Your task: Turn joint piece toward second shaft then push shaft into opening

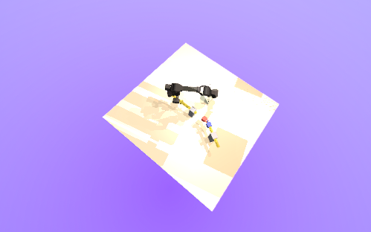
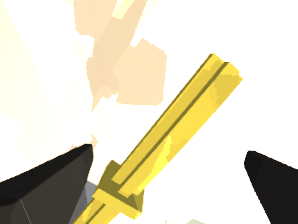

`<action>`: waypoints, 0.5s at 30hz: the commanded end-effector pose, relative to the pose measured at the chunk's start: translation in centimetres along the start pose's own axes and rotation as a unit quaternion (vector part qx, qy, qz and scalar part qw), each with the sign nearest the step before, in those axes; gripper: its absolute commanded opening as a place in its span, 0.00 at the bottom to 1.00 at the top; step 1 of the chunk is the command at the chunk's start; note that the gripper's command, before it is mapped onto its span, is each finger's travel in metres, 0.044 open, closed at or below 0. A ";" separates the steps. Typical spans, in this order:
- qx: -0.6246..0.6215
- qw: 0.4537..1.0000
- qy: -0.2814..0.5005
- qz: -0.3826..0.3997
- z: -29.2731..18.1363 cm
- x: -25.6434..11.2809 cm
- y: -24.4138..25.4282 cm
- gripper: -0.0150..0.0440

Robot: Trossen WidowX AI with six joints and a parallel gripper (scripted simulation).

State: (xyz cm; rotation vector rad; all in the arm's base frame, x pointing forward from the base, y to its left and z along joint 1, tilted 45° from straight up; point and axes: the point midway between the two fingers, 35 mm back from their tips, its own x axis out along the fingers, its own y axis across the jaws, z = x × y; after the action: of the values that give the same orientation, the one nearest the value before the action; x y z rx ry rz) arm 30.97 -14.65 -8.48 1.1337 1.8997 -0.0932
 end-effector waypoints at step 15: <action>0.284 0.958 0.006 -0.022 0.0 2.6 0.1 1.00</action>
State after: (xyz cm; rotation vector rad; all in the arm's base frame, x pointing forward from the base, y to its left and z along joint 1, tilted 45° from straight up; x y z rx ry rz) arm 30.72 -13.08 -10.05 1.4286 1.9626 -0.6134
